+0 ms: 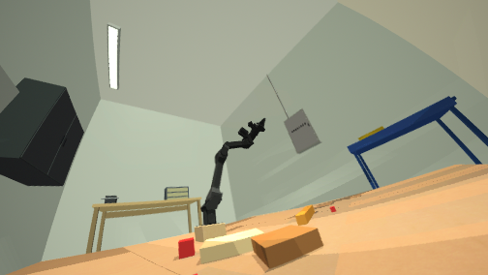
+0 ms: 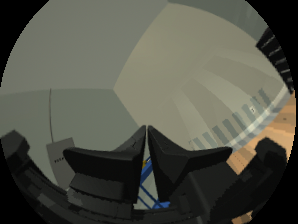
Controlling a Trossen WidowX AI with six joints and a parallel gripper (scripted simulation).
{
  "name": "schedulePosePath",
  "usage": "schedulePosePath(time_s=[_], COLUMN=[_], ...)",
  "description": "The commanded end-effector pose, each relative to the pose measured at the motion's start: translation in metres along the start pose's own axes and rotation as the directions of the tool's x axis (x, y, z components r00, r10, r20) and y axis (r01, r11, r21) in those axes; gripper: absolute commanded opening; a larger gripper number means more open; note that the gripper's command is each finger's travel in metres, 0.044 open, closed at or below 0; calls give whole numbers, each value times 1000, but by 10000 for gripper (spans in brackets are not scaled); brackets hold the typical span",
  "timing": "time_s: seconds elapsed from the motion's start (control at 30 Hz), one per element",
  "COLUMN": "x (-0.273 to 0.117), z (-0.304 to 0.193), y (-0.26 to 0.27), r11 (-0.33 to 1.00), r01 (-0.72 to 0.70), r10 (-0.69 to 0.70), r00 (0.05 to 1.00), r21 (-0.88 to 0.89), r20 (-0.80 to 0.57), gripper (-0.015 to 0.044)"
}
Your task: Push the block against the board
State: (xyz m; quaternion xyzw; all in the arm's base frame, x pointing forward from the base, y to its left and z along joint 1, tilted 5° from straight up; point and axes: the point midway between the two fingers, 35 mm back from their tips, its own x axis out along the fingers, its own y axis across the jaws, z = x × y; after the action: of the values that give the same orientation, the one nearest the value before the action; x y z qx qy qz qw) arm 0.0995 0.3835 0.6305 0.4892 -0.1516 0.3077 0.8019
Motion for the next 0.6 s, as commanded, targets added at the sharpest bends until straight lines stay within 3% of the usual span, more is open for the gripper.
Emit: schedulePosePath(time_s=[0.0, 0.57], x=[16, 71], z=[-21, -71], y=[-20, -149], r11=[994, 866], r01=[2, 66], r10=[-4, -152], r00=[1000, 979], r21=[-110, -496], r20=[-22, -135], gripper=[0, 0])
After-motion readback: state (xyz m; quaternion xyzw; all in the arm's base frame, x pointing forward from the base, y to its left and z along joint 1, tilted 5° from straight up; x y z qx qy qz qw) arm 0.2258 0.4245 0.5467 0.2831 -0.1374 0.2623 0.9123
